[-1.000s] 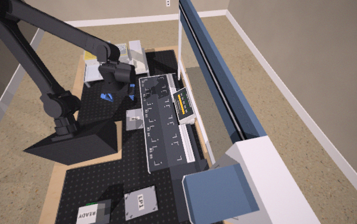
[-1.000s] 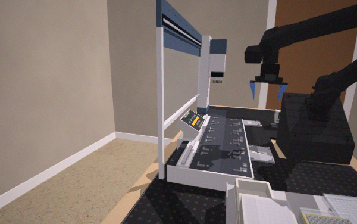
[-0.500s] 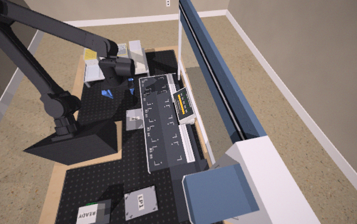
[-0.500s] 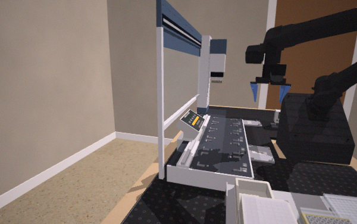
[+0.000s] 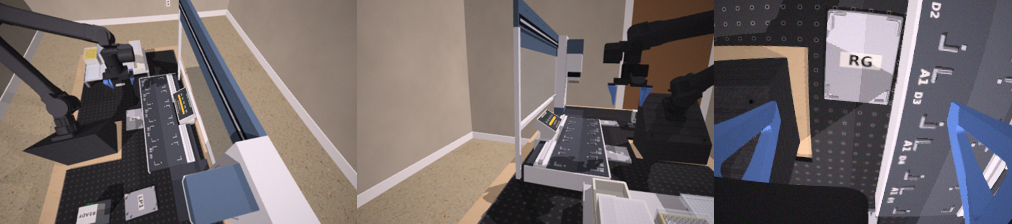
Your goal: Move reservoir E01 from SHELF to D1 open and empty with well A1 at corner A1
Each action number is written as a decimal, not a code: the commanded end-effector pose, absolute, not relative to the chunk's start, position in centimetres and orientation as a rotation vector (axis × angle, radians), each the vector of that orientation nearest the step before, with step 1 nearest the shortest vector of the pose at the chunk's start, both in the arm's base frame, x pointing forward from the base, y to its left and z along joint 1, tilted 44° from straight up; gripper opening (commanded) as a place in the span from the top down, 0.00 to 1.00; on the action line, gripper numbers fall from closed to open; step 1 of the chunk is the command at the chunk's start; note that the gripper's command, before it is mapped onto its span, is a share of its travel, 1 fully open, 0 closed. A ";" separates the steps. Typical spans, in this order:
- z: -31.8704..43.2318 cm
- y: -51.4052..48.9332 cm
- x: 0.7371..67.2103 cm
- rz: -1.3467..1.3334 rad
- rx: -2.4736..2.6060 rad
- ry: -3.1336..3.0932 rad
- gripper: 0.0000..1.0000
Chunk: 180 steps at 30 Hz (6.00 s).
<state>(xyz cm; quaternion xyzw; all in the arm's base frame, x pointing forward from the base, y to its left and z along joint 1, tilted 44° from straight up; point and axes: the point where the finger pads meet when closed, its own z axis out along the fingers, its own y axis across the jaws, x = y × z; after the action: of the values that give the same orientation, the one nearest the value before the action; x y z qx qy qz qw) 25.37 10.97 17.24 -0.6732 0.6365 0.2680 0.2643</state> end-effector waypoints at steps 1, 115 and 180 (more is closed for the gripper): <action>20.5 12.3 27.0 0.675 -1.787 1.719 0.00; 43.2 35.5 33.7 0.722 -1.764 1.732 0.00; 34.7 42.6 33.3 0.744 -1.782 1.762 0.00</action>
<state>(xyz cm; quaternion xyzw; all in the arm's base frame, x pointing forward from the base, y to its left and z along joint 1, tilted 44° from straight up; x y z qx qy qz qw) 33.52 41.78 34.86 -0.6603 0.6504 0.2714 0.2595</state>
